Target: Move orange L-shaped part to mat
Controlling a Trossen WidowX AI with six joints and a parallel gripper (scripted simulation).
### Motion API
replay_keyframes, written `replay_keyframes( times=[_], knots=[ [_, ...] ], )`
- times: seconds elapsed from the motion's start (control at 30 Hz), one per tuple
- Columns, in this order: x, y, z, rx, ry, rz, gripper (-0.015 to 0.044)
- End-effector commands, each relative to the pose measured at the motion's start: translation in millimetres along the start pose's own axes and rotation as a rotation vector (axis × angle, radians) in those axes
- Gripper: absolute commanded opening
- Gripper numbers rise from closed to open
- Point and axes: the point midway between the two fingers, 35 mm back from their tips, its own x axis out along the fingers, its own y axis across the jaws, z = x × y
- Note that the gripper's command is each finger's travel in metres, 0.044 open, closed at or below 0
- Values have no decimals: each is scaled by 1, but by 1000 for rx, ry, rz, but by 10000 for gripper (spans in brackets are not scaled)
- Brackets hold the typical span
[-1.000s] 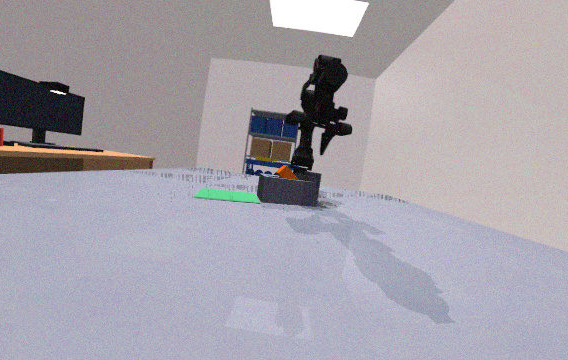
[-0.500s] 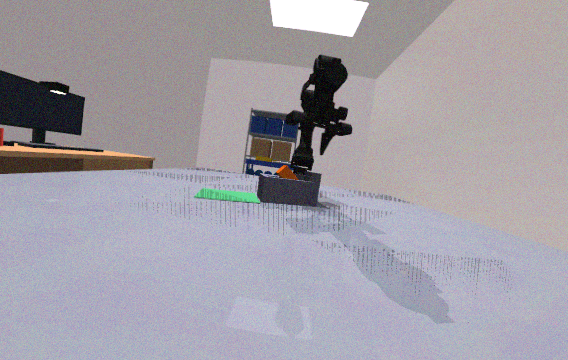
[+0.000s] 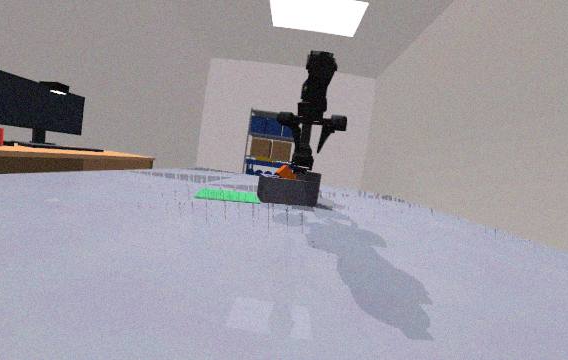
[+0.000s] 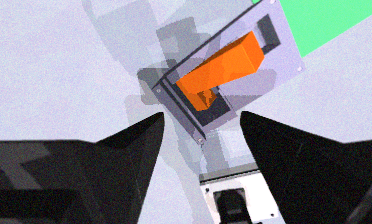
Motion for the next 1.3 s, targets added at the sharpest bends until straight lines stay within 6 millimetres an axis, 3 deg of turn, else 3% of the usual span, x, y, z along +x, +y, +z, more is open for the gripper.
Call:
replay_keyframes(
  times=[0.0, 0.07, 0.13, 0.5, 0.77, 1.27],
  knots=[
    [-2, -25, 22, 677, 3, 0, 280],
    [-2, -34, 28, 885, 3, 0, 280],
    [-2, -37, 31, 960, 2, -1, 280],
    [-1, -37, 31, 960, 2, -1, 280],
    [28, -37, 31, 960, 2, -1, 280],
    [46, -37, 31, 960, 2, -1, 280]
  ],
)
